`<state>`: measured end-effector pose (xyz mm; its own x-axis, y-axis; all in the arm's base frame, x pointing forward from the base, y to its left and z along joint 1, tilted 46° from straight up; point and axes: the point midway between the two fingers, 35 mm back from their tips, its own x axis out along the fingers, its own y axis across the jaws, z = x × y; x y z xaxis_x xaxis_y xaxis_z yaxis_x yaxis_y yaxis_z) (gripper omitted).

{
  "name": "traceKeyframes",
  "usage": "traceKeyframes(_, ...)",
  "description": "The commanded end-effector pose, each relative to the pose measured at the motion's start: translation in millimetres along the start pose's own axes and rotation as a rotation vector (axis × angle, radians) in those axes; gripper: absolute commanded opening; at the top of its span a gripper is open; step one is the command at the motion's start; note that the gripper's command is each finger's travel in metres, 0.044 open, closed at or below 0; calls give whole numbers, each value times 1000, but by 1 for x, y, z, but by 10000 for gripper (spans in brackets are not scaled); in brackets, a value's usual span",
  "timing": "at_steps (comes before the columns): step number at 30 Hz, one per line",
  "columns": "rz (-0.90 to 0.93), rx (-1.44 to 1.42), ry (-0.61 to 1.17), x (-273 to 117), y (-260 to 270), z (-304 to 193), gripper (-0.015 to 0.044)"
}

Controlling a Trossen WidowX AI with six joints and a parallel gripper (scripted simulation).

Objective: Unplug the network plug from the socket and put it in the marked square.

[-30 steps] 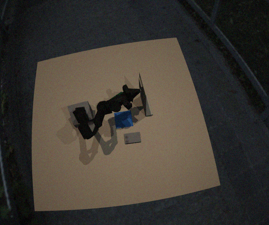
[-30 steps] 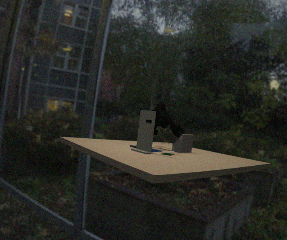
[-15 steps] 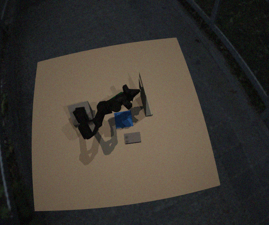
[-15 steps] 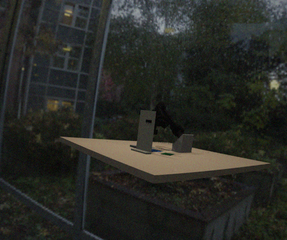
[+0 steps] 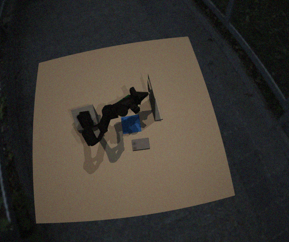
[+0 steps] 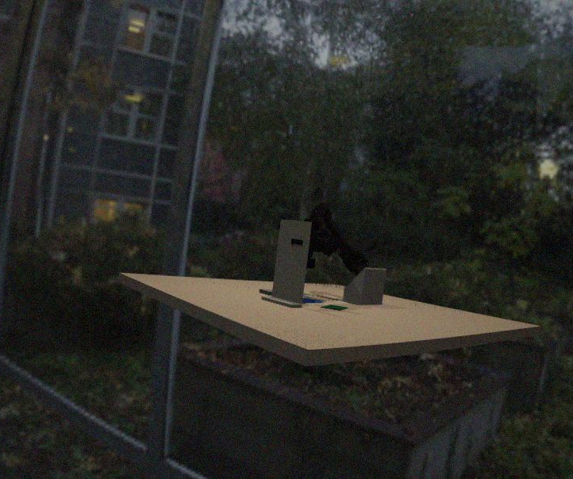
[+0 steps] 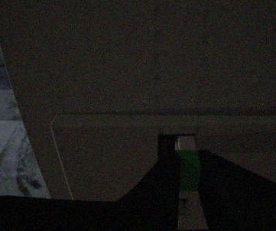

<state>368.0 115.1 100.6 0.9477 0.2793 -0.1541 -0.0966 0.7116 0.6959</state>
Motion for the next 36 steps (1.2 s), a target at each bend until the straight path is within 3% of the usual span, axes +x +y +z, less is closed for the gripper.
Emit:
traceKeyframes(1,-1,-3,2,-5,-1,-2,0)
traceKeyframes(36,-2,-3,3,-25,-1,-5,0)
